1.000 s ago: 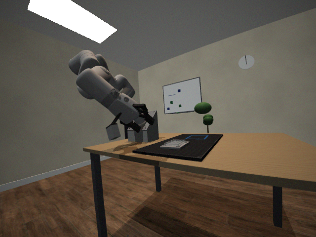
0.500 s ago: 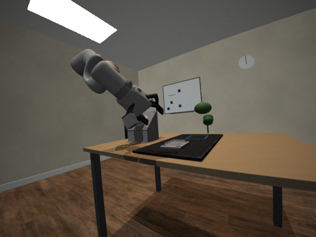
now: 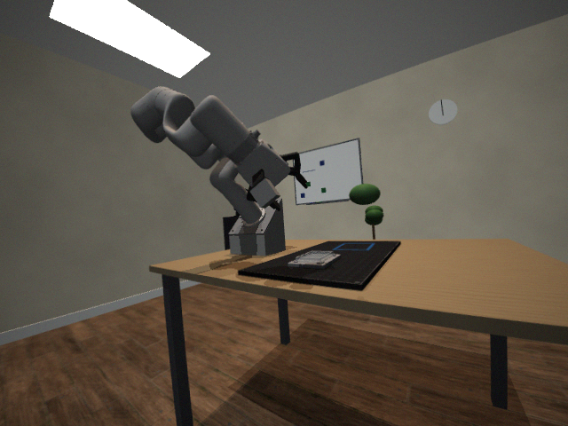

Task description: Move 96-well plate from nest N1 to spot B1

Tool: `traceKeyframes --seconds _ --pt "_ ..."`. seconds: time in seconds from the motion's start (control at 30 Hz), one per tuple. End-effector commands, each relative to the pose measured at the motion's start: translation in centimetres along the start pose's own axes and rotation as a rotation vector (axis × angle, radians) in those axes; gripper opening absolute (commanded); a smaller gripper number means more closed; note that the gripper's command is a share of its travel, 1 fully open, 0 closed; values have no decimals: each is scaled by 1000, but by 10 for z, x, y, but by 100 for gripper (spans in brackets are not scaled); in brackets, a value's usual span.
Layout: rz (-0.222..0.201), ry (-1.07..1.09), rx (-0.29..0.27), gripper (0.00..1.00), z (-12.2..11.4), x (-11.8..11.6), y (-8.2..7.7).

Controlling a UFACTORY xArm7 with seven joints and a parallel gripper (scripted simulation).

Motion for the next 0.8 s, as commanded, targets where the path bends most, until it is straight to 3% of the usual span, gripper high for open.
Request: traceKeyframes --seconds 0.0,0.6,0.77 --pt "-17 -129 -25 100 -13 -18 4" --pt "-54 -371 -74 100 -62 -65 20" --pt "-81 -533 -105 100 -82 -81 25"
Point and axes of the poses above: the point where the finger pads meet when closed, its own y axis out along the fingers, its own x axis across the jaws, z = x × y, the point moved 10 cm from there along -y, back along the fingers, and after that the axes turned 8 degrees about -y, right-handed, at the moved point
